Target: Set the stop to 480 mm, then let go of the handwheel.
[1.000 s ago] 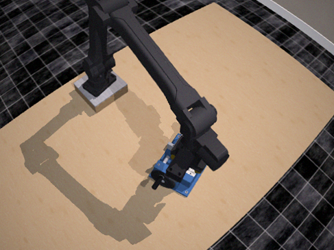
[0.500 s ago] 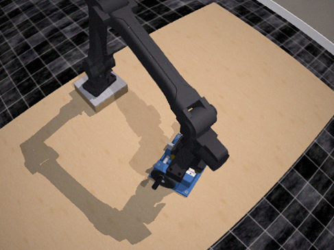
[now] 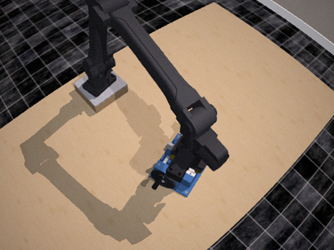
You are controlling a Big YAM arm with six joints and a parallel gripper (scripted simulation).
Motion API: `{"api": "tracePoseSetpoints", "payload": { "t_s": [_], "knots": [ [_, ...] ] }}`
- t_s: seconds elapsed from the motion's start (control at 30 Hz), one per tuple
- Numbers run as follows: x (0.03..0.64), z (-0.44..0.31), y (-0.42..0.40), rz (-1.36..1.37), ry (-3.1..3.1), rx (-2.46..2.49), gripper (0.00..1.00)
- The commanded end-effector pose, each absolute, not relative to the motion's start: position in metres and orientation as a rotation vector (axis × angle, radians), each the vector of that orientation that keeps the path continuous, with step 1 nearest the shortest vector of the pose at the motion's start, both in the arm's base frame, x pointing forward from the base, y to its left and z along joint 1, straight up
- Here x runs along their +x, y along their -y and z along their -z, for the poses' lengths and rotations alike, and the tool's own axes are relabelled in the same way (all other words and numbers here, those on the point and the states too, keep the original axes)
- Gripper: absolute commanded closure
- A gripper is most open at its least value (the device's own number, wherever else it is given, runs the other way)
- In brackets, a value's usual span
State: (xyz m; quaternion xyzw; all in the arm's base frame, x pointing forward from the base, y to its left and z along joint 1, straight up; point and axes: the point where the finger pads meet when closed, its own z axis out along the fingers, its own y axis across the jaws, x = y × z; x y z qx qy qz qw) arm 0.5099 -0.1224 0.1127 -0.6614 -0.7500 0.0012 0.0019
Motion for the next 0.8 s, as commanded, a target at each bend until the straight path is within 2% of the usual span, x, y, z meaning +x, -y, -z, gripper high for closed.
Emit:
{"api": "tracePoseSetpoints", "payload": {
  "t_s": [0.0, 0.77],
  "knots": [
    [0.5341, -0.1467, 0.1294, 0.059, 2.402, -2.140, 0.47],
    [0.5341, -0.1467, 0.1294, 0.059, 2.402, -2.140, 0.47]
  ]
}}
